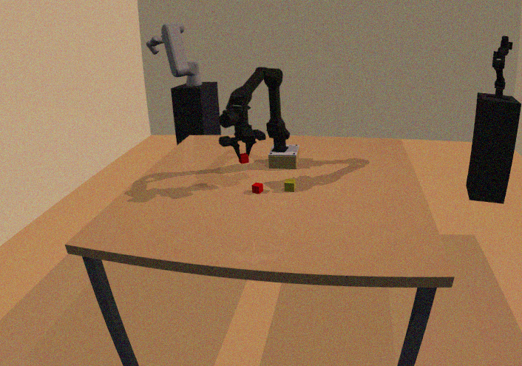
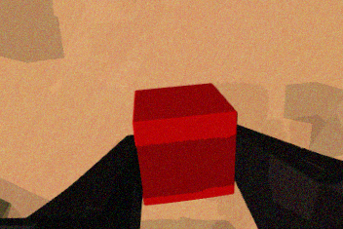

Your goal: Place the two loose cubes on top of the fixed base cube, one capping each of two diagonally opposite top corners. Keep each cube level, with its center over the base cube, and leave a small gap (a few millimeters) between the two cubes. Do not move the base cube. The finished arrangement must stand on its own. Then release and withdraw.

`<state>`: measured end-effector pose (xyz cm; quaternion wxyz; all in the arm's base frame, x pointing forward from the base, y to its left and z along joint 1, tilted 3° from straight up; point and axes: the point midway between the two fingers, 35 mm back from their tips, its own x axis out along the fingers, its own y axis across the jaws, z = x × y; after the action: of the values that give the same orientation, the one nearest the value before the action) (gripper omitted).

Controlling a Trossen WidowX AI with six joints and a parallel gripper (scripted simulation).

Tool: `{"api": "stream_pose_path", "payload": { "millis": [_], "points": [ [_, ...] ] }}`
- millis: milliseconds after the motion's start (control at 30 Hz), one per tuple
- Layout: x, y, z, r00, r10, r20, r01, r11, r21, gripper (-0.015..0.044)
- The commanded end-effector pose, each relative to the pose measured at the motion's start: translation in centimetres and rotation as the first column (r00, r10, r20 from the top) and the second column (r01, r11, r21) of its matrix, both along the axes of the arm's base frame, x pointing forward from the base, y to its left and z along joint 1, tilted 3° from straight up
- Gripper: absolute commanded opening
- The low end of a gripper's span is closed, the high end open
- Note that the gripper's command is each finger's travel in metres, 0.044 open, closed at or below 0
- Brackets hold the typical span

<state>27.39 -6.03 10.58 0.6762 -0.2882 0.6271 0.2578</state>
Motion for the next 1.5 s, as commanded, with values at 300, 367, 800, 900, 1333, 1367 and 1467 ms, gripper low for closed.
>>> {"api": "stream_pose_path", "payload": {
  "millis": [300, 367, 800, 900, 1333, 1367, 1467],
  "points": [
    [0.4, 3.8, -0.8, 0.998, 0.067, -0.002, -0.067, 0.998, 0.008, 0.0105],
    [0.4, 4.4, -0.9, 0.997, 0.077, -0.002, -0.077, 0.997, 0.009, 0.0105],
    [0.7, 7.4, -1.5, 0.996, 0.095, -0.004, -0.095, 0.995, 0.009, 0.0105],
    [0.7, 8.1, -1.7, 0.995, 0.098, -0.005, -0.098, 0.995, 0.009, 0.0105],
    [0.4, 11.4, -2.3, 0.994, 0.112, -0.007, -0.112, 0.994, 0.009, 0.0105],
    [0.4, 11.7, -2.3, 0.994, 0.113, -0.007, -0.113, 0.994, 0.009, 0.0105],
    [0.3, 12.4, -2.5, 0.993, 0.116, -0.007, -0.116, 0.993, 0.009, 0.0105]
  ]
}}
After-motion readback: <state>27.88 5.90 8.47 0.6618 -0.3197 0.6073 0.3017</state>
